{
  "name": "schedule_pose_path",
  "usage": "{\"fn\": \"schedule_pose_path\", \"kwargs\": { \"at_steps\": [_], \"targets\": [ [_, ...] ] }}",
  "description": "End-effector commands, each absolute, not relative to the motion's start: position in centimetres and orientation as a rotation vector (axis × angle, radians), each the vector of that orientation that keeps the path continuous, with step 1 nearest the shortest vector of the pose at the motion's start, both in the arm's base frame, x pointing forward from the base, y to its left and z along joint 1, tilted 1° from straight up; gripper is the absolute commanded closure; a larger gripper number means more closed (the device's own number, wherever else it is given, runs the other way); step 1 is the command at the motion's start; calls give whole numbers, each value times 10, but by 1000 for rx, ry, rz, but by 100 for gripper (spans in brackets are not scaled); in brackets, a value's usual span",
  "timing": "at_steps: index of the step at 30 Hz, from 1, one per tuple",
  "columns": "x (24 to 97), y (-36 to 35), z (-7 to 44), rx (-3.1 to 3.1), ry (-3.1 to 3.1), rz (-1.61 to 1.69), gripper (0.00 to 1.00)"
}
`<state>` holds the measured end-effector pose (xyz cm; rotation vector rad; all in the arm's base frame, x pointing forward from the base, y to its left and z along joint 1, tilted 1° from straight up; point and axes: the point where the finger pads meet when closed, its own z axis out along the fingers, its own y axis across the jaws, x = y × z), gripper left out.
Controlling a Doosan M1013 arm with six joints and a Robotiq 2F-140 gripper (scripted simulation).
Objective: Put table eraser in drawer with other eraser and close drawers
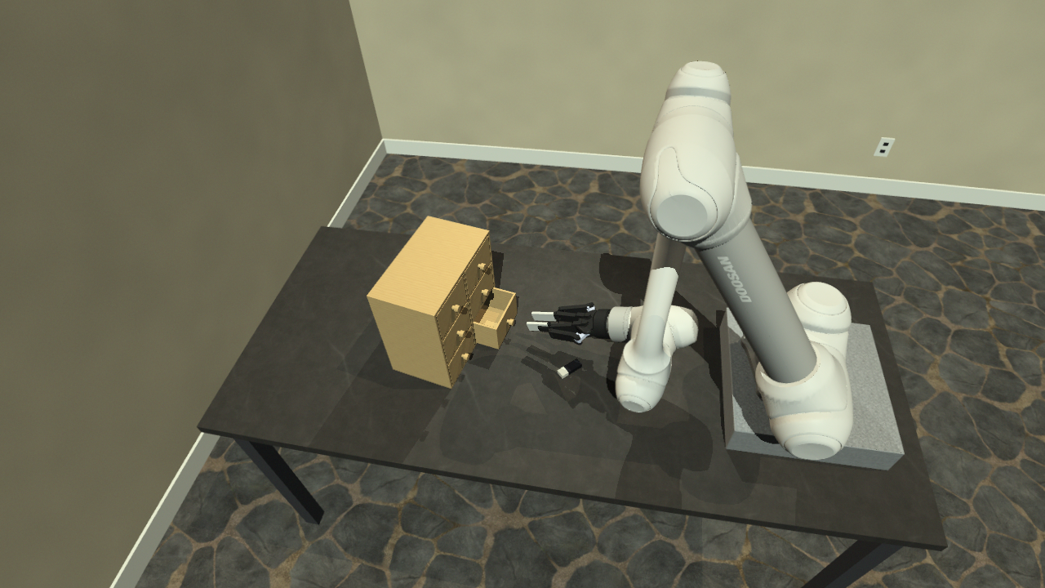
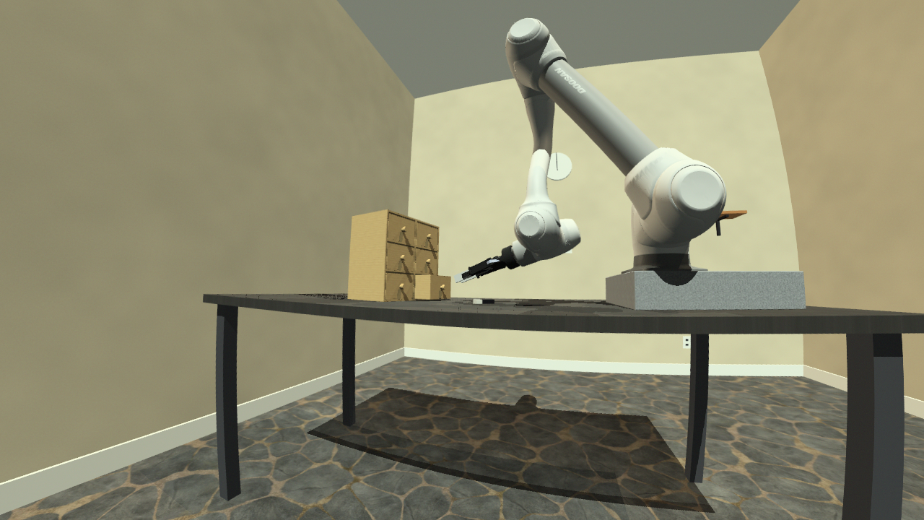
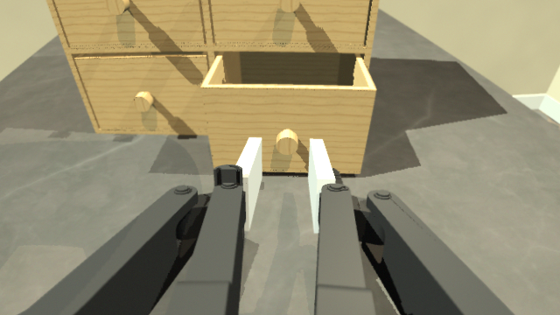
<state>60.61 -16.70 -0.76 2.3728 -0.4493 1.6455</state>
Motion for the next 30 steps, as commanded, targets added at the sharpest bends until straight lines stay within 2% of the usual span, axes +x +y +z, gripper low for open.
{"fn": "schedule_pose_path", "kwargs": {
  "at_steps": [1,10,30],
  "targets": [
    [588,-159,26,2378,-451,1636,80],
    [572,-152,63,2378,-451,1636,80],
    [563,-149,74,2472,-470,1516,80]
  ]
}}
